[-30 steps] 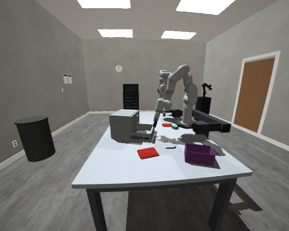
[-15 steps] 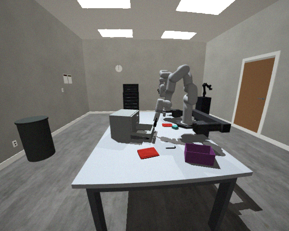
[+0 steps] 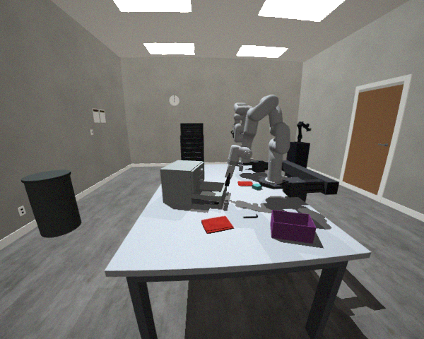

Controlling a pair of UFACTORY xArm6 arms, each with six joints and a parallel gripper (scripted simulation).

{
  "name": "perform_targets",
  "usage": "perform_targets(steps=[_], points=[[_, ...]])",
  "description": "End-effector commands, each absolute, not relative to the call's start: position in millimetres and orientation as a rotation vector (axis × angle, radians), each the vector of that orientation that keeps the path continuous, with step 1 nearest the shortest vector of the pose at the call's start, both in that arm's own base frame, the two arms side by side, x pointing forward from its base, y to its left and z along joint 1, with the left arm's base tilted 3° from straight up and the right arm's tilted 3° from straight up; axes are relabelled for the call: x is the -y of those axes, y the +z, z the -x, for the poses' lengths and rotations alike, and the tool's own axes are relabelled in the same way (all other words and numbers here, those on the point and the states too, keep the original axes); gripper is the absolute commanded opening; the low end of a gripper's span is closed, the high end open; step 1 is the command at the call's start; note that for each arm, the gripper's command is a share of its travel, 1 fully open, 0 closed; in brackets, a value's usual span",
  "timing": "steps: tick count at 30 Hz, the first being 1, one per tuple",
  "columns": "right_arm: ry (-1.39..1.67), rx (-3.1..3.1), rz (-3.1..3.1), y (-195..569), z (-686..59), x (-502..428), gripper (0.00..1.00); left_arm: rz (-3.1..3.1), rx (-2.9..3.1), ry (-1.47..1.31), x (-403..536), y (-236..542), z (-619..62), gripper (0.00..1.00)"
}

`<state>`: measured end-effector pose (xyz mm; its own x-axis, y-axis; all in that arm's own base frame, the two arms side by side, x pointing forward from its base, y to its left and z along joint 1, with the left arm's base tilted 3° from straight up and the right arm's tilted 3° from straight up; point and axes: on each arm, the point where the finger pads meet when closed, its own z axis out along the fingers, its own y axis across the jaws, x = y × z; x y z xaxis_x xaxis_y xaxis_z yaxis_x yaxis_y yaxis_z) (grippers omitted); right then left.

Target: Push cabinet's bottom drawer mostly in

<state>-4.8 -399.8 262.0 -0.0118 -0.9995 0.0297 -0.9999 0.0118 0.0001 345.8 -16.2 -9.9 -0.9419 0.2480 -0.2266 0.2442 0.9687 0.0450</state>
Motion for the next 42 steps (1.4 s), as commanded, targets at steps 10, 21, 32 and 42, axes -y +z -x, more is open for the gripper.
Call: perform_targets(steps=[10,21,32,42], points=[[0.036,2.218,-2.192,263,5,400,1.0,-0.367,-2.884,0.013,16,-8,-347,0.0],[0.036,2.218,-2.192,263,5,400,1.0,-0.367,-2.884,0.012,15,7,-344,0.0],[0.036,2.218,-2.192,263,5,400,1.0,-0.367,-2.884,0.012,15,7,-344,0.6],[0.036,2.218,-2.192,263,5,400,1.0,-0.367,-2.884,0.012,15,7,-344,0.6]])
